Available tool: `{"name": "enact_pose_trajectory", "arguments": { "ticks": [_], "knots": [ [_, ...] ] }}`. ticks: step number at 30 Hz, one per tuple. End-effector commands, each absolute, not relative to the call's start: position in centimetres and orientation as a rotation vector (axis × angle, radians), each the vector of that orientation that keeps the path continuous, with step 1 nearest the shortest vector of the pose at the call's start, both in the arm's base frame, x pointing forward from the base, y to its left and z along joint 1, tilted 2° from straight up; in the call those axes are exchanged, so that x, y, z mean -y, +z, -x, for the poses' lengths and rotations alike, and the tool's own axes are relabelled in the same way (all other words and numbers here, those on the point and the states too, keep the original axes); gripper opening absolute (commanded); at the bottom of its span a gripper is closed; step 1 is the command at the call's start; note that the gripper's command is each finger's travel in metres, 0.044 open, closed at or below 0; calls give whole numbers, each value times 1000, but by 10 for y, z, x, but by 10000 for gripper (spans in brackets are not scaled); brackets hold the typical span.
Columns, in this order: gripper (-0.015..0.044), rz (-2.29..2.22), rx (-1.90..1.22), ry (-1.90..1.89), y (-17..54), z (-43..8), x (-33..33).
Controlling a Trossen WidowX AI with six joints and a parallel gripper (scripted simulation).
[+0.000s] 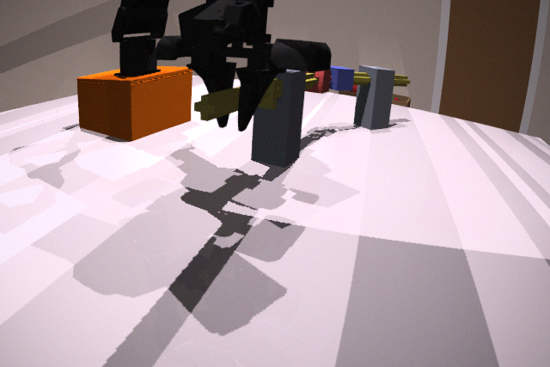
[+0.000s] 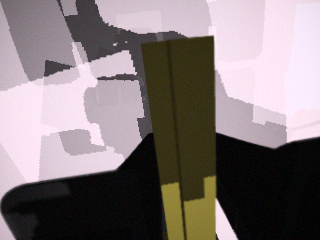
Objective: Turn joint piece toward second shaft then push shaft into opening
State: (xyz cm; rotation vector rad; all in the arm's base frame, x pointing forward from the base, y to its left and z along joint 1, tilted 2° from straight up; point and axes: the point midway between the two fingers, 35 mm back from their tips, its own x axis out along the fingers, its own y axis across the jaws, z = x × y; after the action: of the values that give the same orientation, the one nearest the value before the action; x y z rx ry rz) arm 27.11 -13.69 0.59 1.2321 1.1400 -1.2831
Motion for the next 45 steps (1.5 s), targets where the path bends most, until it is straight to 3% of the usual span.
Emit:
{"name": "enact_pose_trajectory", "arguments": {
  "ticks": [1,37,40,45],
  "knots": [
    [0,-1239,-1144,-1274,4,-272,128],
    [0,-1233,-1143,-1282,4,-273,112],
    [67,-1233,-1143,-1282,4,-273,112],
    [67,-1233,-1143,-1282,4,-273,112]
  ]
}}
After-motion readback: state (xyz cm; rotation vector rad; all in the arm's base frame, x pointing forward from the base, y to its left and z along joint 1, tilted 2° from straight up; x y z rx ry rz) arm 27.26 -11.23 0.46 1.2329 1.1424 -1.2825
